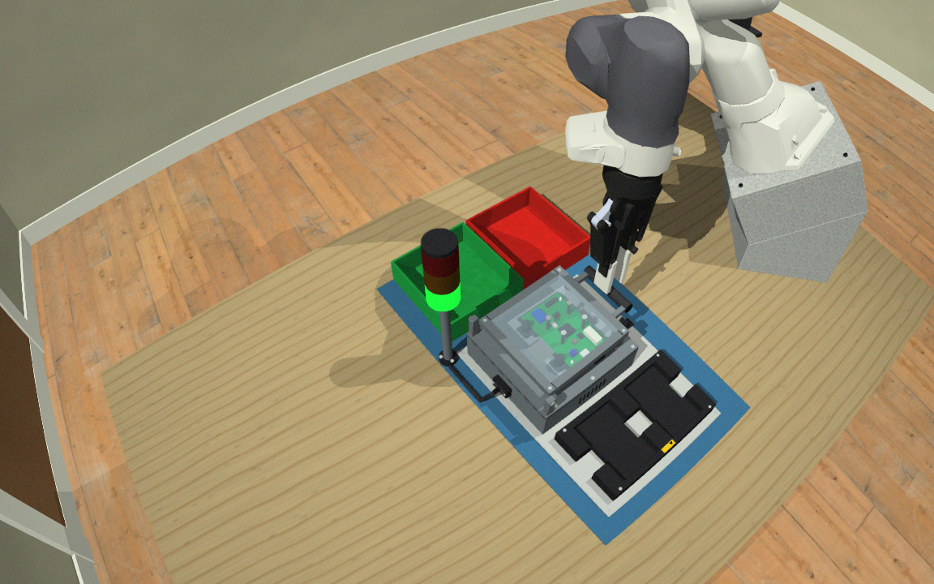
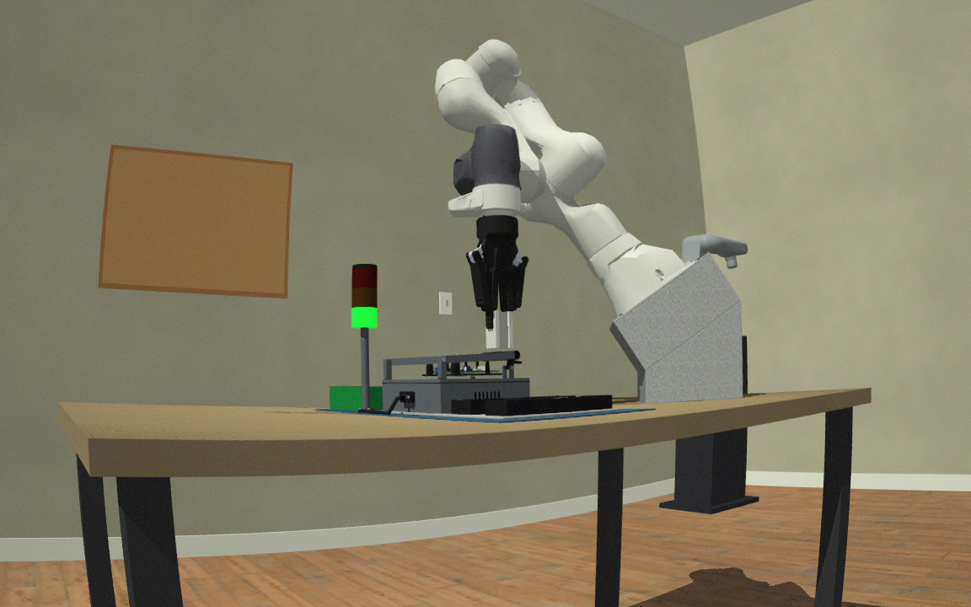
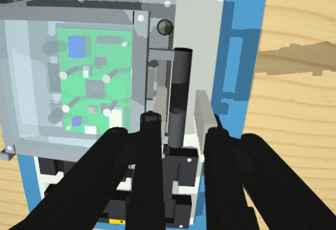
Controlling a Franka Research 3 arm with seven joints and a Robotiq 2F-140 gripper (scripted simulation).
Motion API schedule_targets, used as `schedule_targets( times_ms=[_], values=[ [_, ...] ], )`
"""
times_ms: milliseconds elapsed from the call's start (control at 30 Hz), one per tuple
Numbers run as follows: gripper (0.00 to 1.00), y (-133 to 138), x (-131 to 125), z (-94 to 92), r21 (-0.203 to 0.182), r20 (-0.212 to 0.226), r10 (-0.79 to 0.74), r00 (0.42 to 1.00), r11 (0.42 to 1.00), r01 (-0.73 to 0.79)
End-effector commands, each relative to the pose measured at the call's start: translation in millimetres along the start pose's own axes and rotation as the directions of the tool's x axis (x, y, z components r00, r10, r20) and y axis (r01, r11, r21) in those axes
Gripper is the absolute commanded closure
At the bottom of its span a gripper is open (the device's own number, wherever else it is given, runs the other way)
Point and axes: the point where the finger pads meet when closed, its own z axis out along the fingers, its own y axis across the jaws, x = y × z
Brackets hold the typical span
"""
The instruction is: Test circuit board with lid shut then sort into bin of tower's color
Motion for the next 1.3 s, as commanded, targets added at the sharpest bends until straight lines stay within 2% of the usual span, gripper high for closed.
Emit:
schedule_targets(
  times_ms=[0,733,1267],
  values=[
    [0.84,-2,-2,-0.2,0.006,0.007,0.020,1.000,1.000,-0.020],
    [0.84,-2,-2,1.0,0.006,0.007,0.020,1.000,1.000,-0.020],
    [0.84,-2,-2,25.3,0.006,0.007,0.020,1.000,1.000,-0.020]
  ],
)
